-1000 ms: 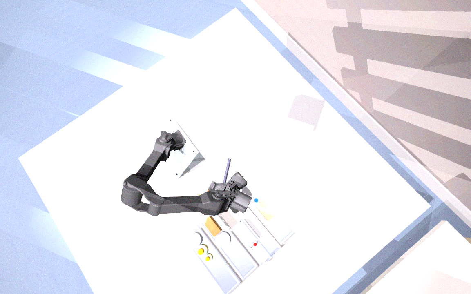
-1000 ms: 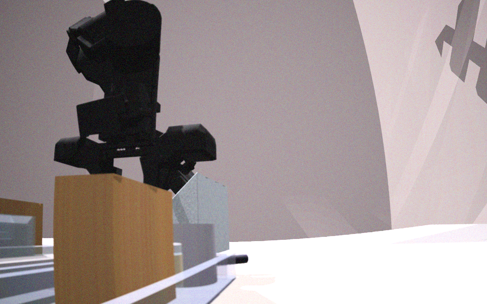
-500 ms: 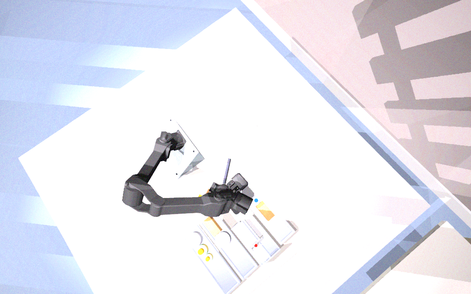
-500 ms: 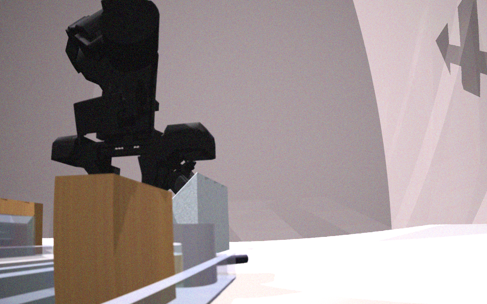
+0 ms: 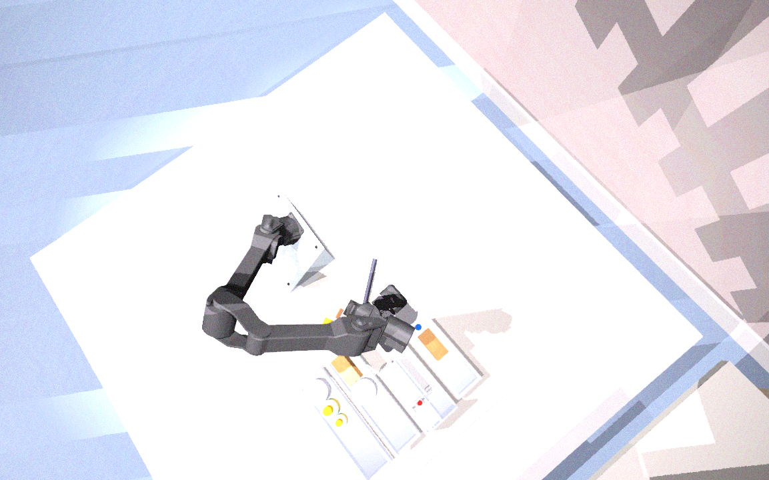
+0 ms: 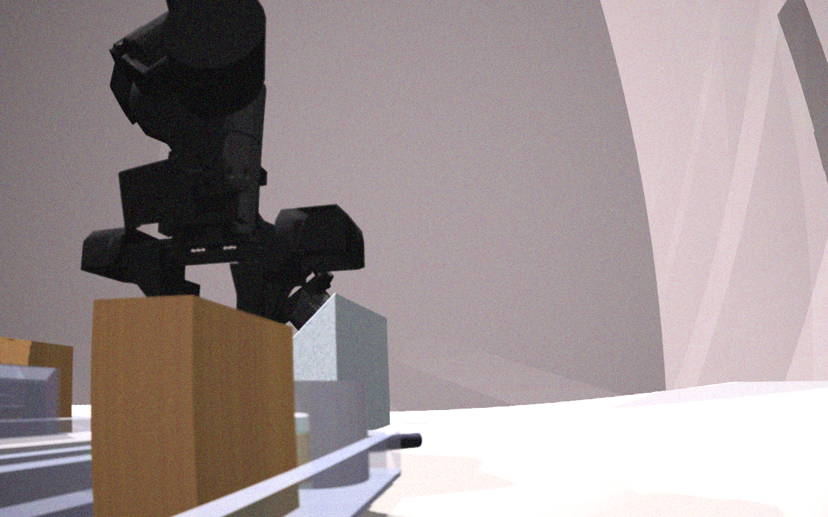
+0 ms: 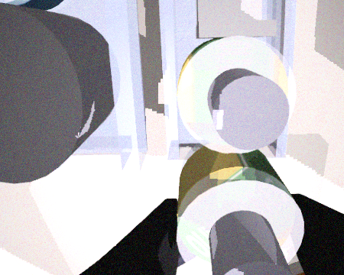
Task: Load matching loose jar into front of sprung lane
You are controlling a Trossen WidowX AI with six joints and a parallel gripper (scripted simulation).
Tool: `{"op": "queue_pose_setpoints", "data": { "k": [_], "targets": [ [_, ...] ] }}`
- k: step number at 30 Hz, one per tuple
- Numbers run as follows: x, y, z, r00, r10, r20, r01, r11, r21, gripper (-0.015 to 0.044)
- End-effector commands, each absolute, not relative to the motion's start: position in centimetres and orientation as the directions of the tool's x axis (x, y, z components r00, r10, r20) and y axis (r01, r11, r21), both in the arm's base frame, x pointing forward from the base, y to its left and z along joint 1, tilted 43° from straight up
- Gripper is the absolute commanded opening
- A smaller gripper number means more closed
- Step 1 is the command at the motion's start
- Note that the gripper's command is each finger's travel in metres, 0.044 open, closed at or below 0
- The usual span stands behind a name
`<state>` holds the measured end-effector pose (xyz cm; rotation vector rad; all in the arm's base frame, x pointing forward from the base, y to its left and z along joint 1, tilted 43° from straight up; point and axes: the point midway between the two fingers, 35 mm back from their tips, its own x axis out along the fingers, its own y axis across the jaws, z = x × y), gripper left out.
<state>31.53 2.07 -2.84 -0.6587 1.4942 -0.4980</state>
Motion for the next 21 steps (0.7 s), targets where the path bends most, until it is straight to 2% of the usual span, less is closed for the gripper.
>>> {"op": "queue_pose_setpoints", "data": {
  "k": [1, 21],
  "targets": [
    [32.51, 2.2, -2.64, 0.055, -0.671, -0.74, -0.081, 0.736, -0.673, 0.0],
    [33.42, 2.28, -2.52, 0.055, -0.671, -0.74, -0.08, 0.735, -0.673, 0.0]
  ]
}}
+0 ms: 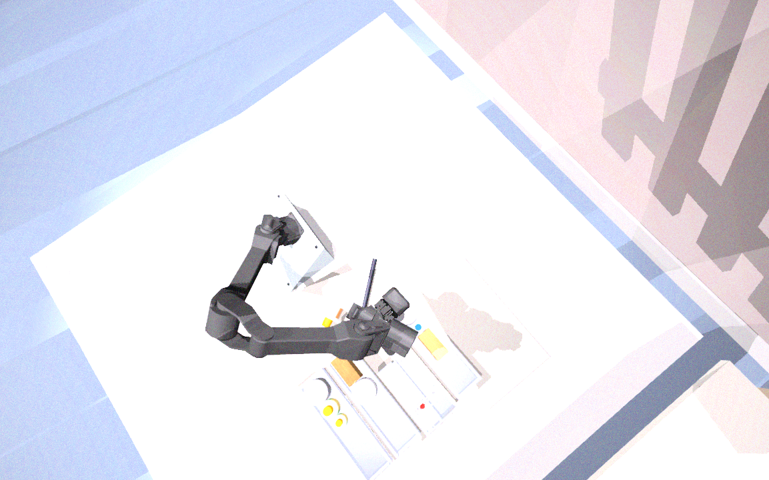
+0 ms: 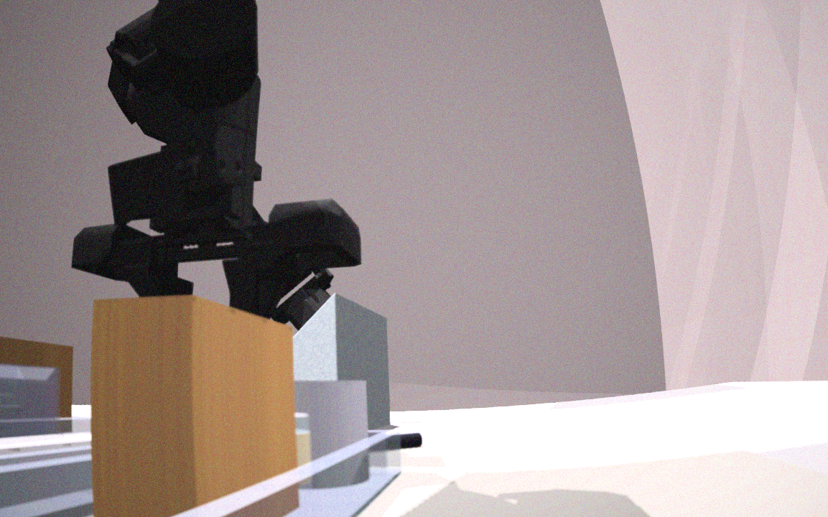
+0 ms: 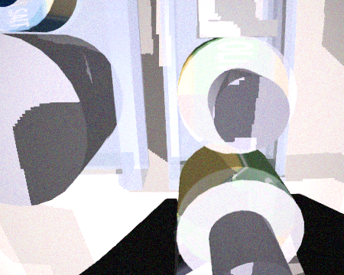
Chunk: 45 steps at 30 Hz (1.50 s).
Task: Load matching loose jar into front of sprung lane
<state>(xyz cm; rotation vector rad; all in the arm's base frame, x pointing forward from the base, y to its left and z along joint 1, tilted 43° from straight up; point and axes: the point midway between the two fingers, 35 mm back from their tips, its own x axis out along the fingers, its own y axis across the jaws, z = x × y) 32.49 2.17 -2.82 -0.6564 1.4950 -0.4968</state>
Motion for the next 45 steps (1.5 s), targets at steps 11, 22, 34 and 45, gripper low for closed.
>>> {"op": "queue_pose_setpoints", "data": {
  "k": [11, 22, 34, 45],
  "targets": [
    [33.9, 2.3, -2.4, 0.055, -0.671, -0.74, -0.08, 0.735, -0.673, 0.0],
    [34.4, 2.4, -2.3, 0.055, -0.671, -0.74, -0.08, 0.735, -0.673, 0.0],
    [34.9, 2.5, -2.1, 0.056, -0.671, -0.74, -0.08, 0.735, -0.673, 0.0],
    [35.0, 2.5, -2.1, 0.056, -0.671, -0.74, -0.08, 0.735, -0.673, 0.0]
  ]
}}
